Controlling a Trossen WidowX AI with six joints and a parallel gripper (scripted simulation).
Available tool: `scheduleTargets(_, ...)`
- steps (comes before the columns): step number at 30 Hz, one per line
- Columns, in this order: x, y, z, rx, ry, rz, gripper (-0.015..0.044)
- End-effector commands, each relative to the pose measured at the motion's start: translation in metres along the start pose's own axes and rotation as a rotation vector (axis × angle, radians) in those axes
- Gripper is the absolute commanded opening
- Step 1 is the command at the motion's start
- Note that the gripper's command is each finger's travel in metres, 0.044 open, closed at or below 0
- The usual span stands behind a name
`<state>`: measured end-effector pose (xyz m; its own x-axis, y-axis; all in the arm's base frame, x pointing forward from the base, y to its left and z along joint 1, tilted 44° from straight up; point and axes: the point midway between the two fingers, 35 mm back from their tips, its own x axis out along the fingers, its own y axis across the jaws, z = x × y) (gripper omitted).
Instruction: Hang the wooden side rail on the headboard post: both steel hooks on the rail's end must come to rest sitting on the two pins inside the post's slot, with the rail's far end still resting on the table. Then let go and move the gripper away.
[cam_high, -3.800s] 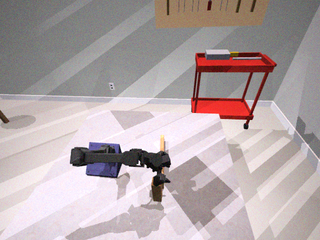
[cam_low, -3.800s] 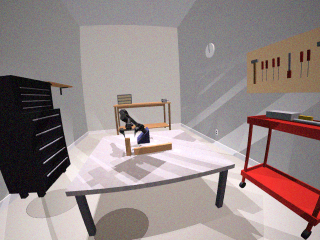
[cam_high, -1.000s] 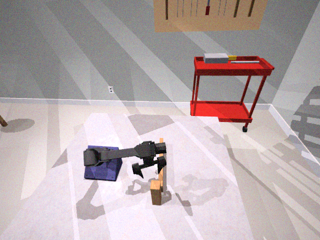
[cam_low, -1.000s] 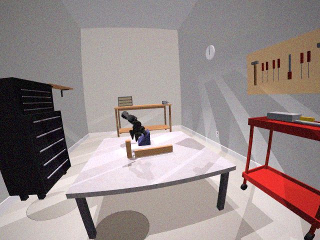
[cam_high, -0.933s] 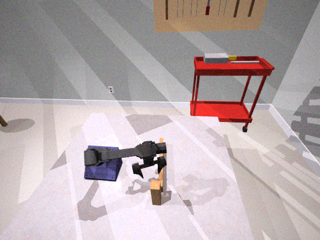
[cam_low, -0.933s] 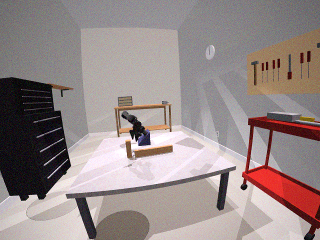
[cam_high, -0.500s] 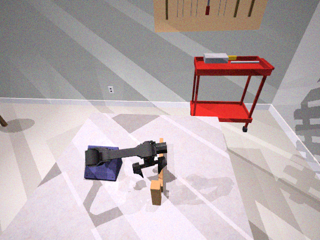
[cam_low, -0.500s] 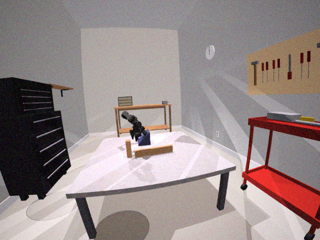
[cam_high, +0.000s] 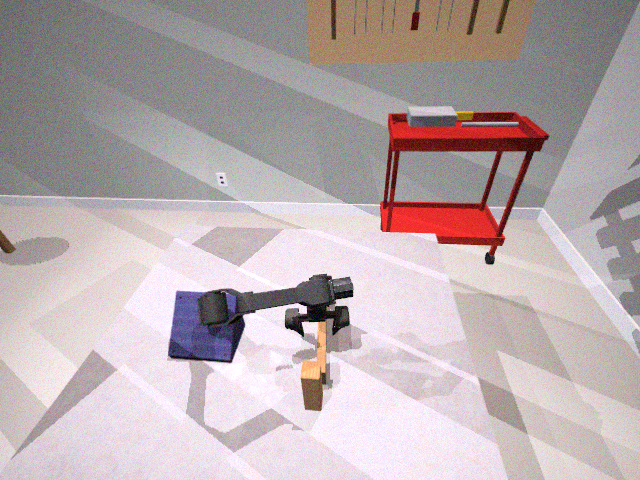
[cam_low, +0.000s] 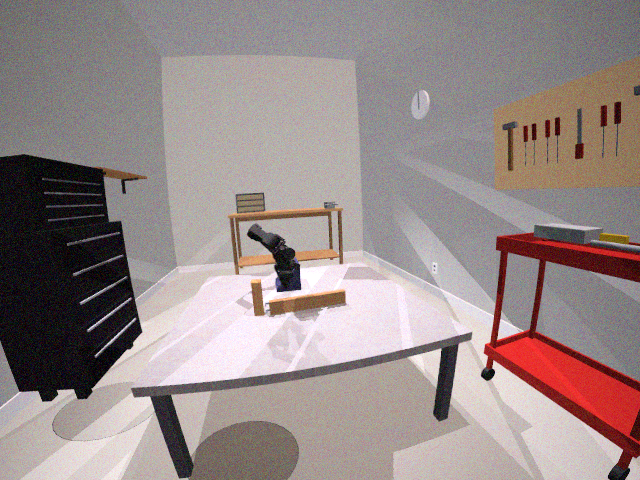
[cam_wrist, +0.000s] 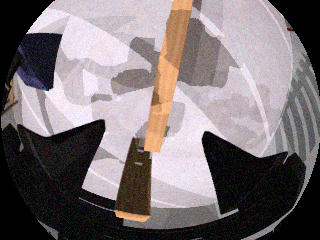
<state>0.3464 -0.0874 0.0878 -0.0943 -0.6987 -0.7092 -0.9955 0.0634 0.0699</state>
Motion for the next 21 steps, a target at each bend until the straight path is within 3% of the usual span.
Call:
scheduleTargets(1,0.002,-0.008,0.008,0.046,-0.026,0.003,0.044)
scheduleTargets(5,0.004,-0.008,0.008,0.046,-0.026,0.003,0.044)
scheduleTargets(9,0.037,-0.007,0.009,0.047,-0.025,0.003,0.044)
scheduleTargets(21,0.052,-0.007,0.009,0.047,-0.024,0.003,0.044)
